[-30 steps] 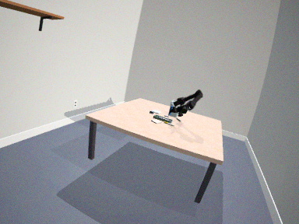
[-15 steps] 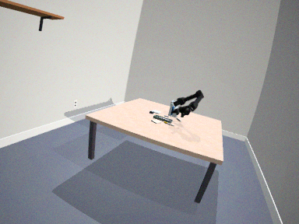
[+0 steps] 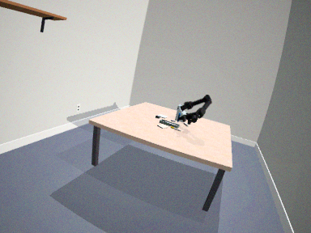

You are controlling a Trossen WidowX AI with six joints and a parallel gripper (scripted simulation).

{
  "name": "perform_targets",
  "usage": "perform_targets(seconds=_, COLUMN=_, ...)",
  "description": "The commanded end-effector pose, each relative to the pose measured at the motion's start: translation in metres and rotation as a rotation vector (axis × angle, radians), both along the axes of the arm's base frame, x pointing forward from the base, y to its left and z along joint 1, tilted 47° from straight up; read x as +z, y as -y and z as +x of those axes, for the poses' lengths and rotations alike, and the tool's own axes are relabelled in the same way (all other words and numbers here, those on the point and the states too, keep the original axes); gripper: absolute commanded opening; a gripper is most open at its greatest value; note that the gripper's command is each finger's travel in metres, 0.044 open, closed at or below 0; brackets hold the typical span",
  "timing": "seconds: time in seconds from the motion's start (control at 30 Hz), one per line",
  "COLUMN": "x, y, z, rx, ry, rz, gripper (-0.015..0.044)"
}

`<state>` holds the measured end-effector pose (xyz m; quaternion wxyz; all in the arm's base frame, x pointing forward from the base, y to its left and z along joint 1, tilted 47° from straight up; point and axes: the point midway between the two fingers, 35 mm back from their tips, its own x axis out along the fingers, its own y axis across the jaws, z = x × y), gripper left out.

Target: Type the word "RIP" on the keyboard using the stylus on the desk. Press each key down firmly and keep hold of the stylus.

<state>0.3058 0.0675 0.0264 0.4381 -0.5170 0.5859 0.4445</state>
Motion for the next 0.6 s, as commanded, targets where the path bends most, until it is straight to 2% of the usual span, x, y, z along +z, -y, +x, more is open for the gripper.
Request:
perform_targets(seconds=0.0, x=-0.0017, y=-0.0007, z=-0.0001, rx=-0.006, ry=-0.002, rz=0.001, gripper=0.0)
perform_targets(seconds=0.4, x=-0.0017, y=-0.0007, z=-0.0001, rx=-0.006, ry=-0.002, rz=0.001, gripper=0.0)
perform_targets(seconds=0.5, x=-0.002, y=-0.0013, z=0.0022, rx=-0.006, ry=-0.001, rz=0.002, gripper=0.0079)
perform_targets(seconds=0.57, x=-0.0022, y=-0.0018, z=0.004, rx=-0.006, ry=-0.001, rz=0.002, gripper=0.0081)
